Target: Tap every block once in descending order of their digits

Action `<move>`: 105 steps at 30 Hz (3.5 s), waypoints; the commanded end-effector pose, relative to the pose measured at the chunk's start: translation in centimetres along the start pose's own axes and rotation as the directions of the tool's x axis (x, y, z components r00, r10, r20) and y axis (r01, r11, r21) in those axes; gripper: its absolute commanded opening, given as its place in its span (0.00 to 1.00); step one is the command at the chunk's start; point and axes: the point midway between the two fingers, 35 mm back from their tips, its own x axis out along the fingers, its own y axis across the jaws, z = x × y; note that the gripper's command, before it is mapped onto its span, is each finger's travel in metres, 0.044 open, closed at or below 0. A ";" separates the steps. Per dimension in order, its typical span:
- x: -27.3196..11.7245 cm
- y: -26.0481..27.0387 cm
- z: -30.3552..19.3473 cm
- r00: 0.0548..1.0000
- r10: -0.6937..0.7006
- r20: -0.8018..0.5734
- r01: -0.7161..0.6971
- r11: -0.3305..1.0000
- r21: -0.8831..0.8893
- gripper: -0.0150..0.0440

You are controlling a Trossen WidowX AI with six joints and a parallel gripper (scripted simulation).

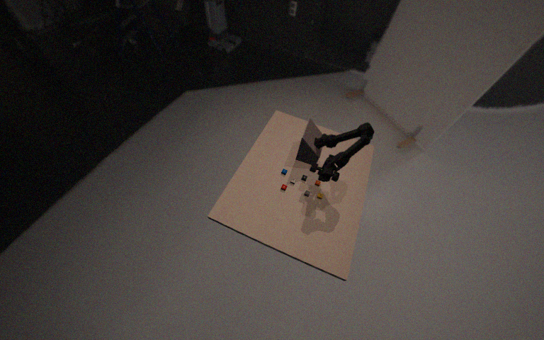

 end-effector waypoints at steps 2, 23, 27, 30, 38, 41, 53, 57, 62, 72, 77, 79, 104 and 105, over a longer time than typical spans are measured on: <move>-5.2 0.4 -0.1 1.000 0.009 0.016 -0.009 1.000 -0.014 0.29; -6.1 -20.0 4.2 0.999 -0.029 0.022 0.029 1.000 -0.008 0.29; -5.4 -24.9 2.9 1.000 -0.010 0.020 0.010 1.000 -0.015 0.29; -5.3 -25.1 2.8 1.000 -0.008 0.020 0.009 1.000 -0.016 0.29; 2.5 -25.1 3.0 1.000 -0.005 0.021 0.005 1.000 -0.017 0.29; 2.8 -25.1 3.0 1.000 -0.004 0.021 0.005 1.000 -0.017 0.29; 3.9 -25.1 3.0 1.000 -0.004 0.021 0.004 1.000 -0.017 0.29; 4.5 -25.1 3.0 1.000 -0.004 0.021 0.004 1.000 -0.017 0.29; 5.3 -25.1 3.0 1.000 -0.003 0.021 0.003 1.000 -0.017 0.29; 5.2 -25.1 3.1 1.000 -0.008 0.020 0.009 1.000 -0.021 0.29; 2.8 -25.1 3.0 1.000 -0.004 0.021 0.005 1.000 -0.017 0.29; 2.8 -25.1 3.0 1.000 -0.004 0.021 0.005 1.000 -0.017 0.29; -6.0 -4.8 10.2 0.999 -0.039 0.037 0.039 0.999 -0.009 0.29; -5.9 -3.1 10.2 0.999 -0.032 0.036 0.032 0.999 -0.010 0.29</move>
